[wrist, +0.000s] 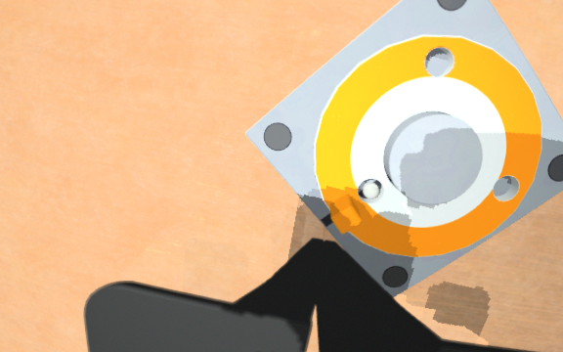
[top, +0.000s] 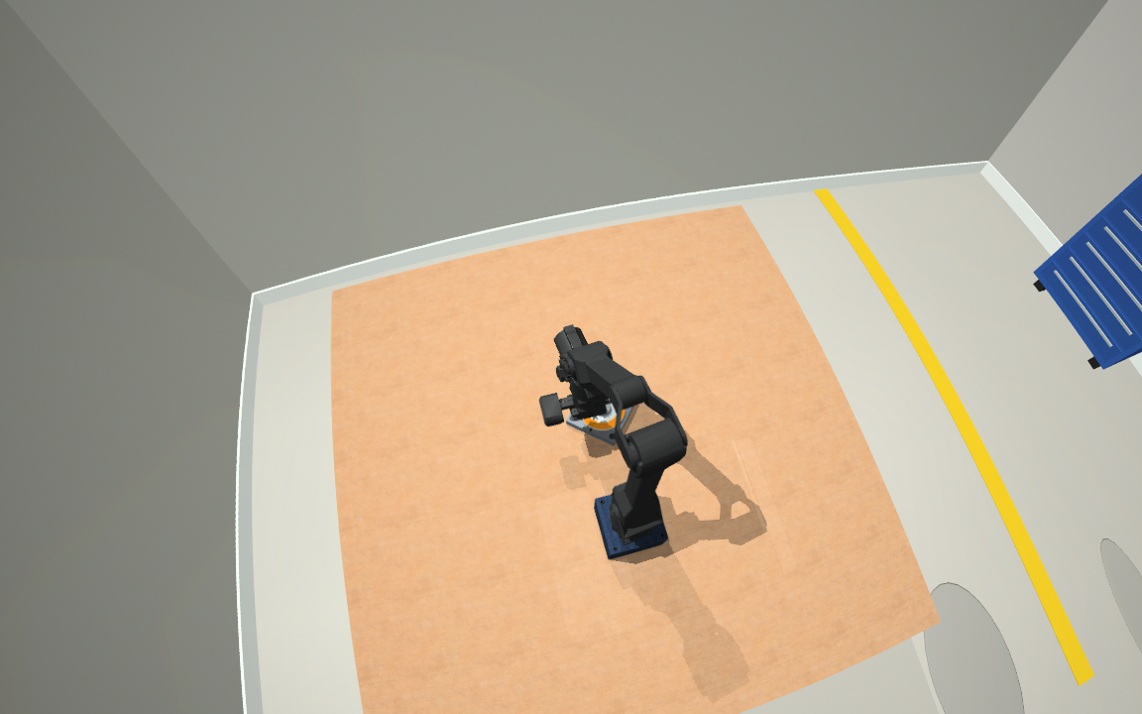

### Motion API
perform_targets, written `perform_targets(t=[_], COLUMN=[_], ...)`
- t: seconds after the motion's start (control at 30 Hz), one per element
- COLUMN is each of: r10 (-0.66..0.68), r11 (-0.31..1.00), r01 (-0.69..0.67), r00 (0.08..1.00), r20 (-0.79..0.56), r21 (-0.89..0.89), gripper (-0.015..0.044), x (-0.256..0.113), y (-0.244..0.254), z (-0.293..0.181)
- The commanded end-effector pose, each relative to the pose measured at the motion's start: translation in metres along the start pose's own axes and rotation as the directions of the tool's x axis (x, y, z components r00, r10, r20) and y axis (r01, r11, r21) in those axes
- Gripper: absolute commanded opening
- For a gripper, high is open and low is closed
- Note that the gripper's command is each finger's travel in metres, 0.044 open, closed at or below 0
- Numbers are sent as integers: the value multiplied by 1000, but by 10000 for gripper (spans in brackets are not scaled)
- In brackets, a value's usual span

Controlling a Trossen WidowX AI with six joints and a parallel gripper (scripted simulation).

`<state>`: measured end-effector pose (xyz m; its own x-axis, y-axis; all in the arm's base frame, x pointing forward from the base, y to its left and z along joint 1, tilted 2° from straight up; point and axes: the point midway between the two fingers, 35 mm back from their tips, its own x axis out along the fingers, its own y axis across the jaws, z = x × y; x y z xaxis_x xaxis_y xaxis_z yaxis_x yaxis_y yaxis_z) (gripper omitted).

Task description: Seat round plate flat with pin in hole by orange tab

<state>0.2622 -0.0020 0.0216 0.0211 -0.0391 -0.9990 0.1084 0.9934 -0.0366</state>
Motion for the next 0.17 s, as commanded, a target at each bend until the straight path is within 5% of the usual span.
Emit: perform_targets(t=[0.0,0.13], r10=[0,0], r11=[1000,1000], r01=[0,0], r00=[1000,1000], r20=[-1,-1], r21=[-1,-1], gripper=[0,0], x=[0,0], y=[0,0], z=[0,0])
